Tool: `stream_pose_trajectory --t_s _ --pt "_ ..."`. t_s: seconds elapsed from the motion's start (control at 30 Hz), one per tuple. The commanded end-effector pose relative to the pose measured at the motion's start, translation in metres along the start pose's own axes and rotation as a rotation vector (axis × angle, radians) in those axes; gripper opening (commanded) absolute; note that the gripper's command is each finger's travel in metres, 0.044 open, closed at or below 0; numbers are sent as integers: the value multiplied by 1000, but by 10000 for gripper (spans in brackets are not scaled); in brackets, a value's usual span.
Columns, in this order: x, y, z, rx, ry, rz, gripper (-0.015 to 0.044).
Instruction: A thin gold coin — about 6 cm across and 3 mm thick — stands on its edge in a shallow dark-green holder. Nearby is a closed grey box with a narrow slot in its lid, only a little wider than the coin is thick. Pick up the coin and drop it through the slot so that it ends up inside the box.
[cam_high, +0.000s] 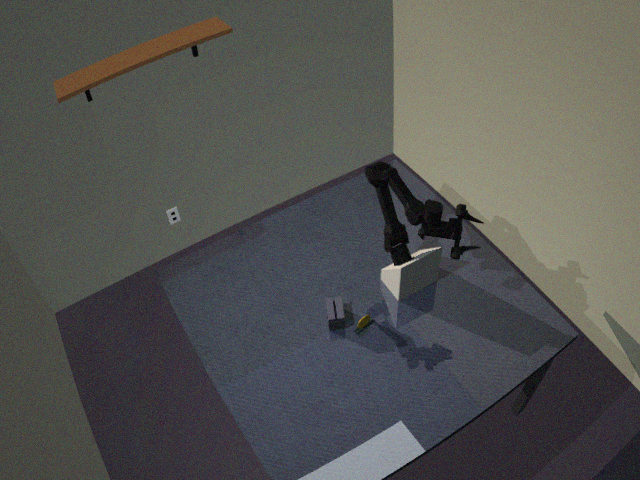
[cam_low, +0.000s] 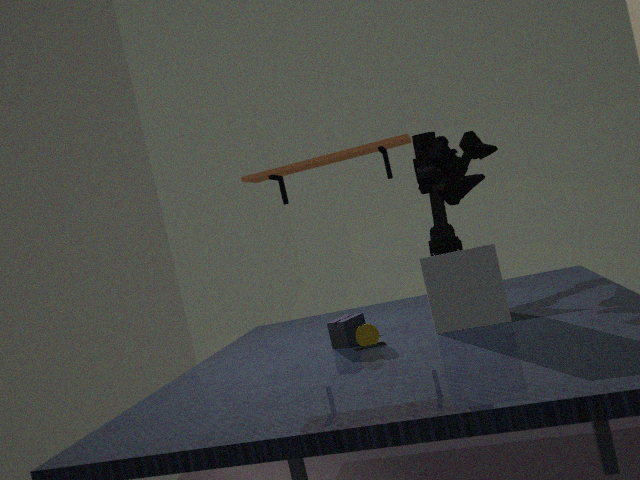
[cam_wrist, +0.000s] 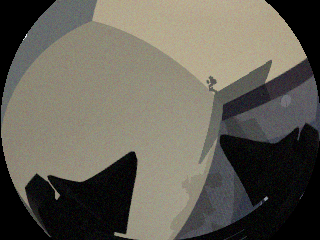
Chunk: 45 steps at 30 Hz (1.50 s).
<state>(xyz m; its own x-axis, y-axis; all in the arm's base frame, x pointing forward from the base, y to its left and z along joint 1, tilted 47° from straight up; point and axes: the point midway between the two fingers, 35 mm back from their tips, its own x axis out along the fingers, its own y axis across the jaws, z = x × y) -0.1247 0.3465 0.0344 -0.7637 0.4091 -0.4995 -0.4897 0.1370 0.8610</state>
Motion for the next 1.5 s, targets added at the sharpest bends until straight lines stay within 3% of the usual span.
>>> stream_pose_trajectory --t_s 0.0,0.27,0.47,0.67,0.83,1.03,1.47 --pt "-1 -2 2 7 -6 -9 374" --pt "-52 -107 50 312 -213 -402 164" --pt "-119 -188 49 570 -299 -741 161" --pt "-196 -248 16 819 -285 -1077 161" --pt "-264 -277 -30 1013 -178 -1351 161" --pt "-341 -285 -88 1182 59 -1617 161" --pt "-348 -309 -120 1197 93 -1644 161"
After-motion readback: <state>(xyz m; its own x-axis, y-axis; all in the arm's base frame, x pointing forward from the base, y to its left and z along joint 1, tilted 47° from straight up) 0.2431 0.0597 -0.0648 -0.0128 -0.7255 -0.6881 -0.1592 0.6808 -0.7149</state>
